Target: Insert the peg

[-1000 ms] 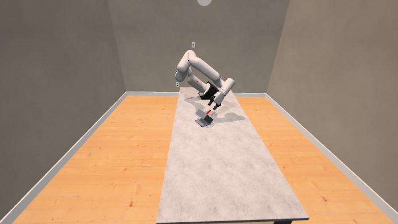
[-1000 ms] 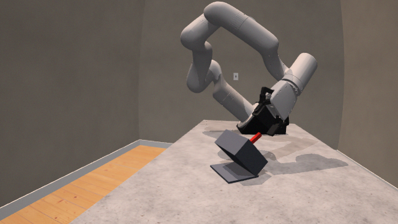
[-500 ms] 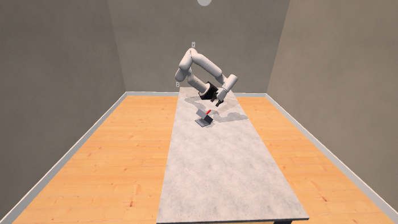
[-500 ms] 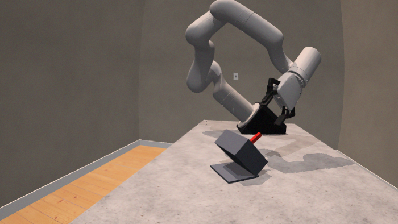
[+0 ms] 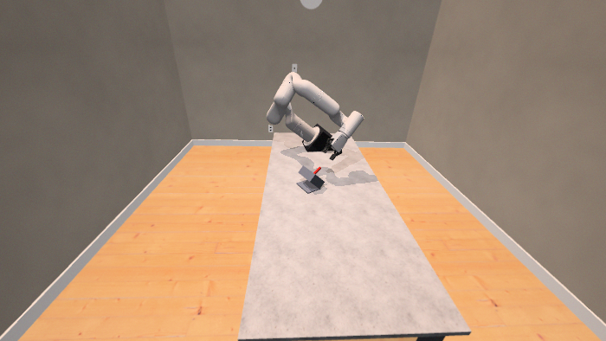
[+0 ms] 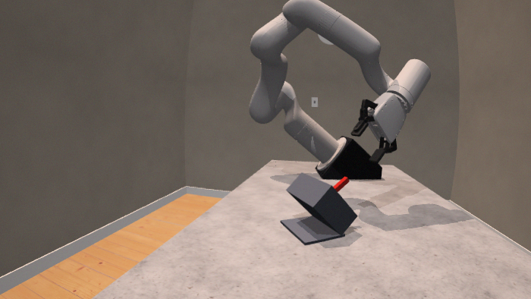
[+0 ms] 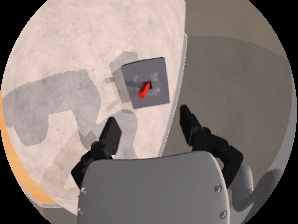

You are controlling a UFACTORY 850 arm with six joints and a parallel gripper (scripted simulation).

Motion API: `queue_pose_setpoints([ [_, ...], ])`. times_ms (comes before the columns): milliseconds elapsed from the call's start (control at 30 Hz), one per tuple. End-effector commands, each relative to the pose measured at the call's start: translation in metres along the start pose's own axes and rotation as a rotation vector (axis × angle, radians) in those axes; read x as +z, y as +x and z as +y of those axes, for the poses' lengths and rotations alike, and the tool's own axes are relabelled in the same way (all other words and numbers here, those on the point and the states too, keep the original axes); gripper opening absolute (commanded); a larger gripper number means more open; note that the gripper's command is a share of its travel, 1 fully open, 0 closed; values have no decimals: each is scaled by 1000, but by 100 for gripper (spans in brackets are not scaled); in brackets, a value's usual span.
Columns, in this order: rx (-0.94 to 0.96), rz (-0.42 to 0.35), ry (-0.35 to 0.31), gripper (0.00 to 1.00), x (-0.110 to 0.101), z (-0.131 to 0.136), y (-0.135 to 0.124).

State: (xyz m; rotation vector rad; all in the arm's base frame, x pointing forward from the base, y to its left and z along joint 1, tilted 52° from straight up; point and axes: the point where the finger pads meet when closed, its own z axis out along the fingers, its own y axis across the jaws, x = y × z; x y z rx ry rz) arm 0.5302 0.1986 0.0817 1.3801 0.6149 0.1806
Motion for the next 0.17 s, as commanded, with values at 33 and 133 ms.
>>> queue_pose_setpoints([
  [33,1,0,0,100,0,1,0],
  [133,1,0,0,100,0,1,0],
])
